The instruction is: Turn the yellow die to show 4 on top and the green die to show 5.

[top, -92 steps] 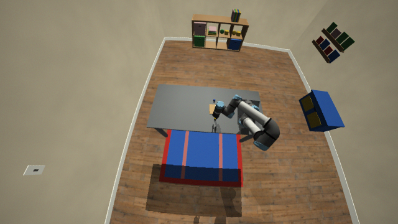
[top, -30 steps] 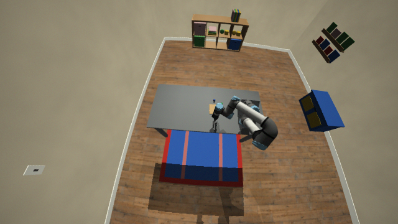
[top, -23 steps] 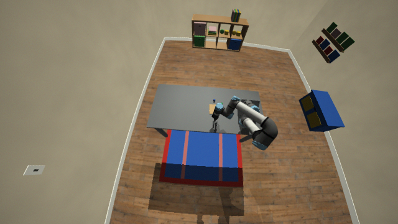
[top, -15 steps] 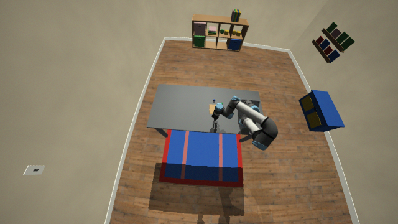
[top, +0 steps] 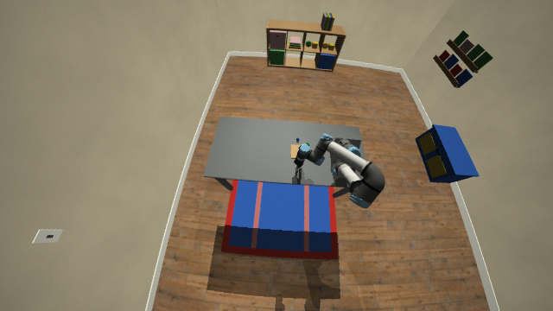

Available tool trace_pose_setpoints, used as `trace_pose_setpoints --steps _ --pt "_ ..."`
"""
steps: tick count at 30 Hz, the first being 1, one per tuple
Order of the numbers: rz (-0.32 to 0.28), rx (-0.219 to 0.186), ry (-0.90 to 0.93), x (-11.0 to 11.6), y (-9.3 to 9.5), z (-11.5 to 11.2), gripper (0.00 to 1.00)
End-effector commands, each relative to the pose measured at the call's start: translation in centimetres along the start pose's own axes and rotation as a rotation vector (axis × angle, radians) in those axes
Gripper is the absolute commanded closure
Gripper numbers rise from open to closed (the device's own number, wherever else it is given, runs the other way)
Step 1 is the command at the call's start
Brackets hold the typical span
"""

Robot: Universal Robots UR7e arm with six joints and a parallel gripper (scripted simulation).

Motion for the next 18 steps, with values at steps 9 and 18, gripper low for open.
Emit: trace_pose_setpoints --steps 9,18 --pt "0.000 0.000 0.000 0.01 1.24 -0.02 0.30" --pt "0.000 0.000 0.000 0.01 1.29 -0.02 0.30"
Point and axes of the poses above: the point where the finger pads meet when closed, its own y axis out along the fingers, its own z axis across the jaws, x = y × z, the point moved 7 cm from there along -y, back along the fingers, and after that the axes turned 5 degrees about y, right-handed, at the moved point
